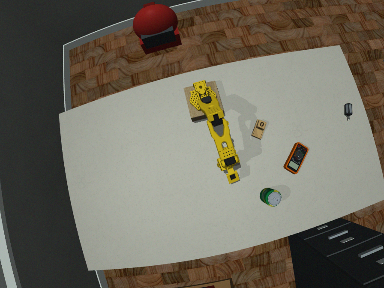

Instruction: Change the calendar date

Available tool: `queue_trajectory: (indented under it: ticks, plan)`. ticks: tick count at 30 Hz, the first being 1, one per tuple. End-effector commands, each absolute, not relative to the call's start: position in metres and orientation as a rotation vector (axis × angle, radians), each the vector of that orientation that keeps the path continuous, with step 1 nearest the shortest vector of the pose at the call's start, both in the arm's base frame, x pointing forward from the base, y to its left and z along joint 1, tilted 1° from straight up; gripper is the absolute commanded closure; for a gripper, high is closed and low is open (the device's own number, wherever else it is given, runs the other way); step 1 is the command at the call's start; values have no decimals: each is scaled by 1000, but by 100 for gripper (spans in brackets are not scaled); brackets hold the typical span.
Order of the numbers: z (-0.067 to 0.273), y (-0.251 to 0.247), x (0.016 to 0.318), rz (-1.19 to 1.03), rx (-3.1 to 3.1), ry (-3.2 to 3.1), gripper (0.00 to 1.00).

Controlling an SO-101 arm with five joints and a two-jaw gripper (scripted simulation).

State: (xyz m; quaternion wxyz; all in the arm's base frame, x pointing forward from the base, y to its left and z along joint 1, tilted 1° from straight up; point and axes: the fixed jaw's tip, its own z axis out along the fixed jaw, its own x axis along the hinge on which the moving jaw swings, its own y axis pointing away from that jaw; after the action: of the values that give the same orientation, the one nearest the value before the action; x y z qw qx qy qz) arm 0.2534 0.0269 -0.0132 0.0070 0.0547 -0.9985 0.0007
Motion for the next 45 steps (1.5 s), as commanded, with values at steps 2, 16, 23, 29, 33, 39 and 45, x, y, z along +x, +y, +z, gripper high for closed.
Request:
queue_trajectory:
  ticks: [2,16,23,29,33,39,45]
  plan:
    - [-13,30,252,1,207,-3113,100]
    - [-14,30,252,1,207,-3113,100]
    - [-18,30,252,1,207,-3113,100]
    - [-19,30,252,1,207,-3113,100]
    - [-20,30,252,1,207,-3113,100]
    - [-23,30,252,1,207,-3113,100]
    - [-25,30,252,1,207,-3113,100]
